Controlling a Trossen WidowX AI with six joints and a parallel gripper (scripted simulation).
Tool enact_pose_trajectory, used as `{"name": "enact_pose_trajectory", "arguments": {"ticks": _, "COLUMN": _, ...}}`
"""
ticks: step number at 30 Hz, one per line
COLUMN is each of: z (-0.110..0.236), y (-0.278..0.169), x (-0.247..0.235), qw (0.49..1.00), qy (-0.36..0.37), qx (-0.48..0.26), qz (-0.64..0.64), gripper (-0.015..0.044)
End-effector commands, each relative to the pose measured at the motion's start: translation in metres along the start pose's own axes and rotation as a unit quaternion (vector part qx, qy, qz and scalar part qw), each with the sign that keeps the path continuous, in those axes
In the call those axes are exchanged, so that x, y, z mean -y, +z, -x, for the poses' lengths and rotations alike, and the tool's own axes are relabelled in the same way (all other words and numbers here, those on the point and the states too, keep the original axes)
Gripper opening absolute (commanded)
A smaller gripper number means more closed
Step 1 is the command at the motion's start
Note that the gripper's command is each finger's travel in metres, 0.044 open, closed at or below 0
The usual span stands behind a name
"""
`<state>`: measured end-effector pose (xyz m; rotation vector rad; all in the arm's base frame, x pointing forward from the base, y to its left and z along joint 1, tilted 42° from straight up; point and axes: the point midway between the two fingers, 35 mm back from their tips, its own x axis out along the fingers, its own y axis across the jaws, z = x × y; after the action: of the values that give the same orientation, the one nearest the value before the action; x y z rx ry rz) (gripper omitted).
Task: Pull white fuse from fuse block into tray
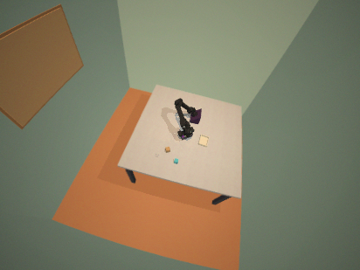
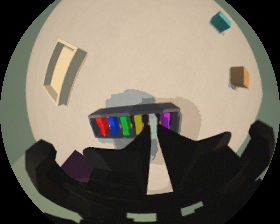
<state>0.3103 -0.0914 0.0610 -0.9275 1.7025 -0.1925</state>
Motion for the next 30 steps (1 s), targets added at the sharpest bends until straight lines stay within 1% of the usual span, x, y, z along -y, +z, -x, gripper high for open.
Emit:
{"name": "enact_pose_trajectory", "arguments": {"ticks": 1, "z": 0.004, "y": 0.001, "x": 0.0, "qw": 1.0, "qy": 0.0, "qx": 0.003, "qz": -0.001, "gripper": 0.0}}
{"name": "enact_pose_trajectory", "arguments": {"ticks": 30, "z": 0.019, "y": 0.001, "x": 0.0, "qw": 1.0, "qy": -0.001, "qx": 0.003, "qz": 0.0, "gripper": 0.0}}
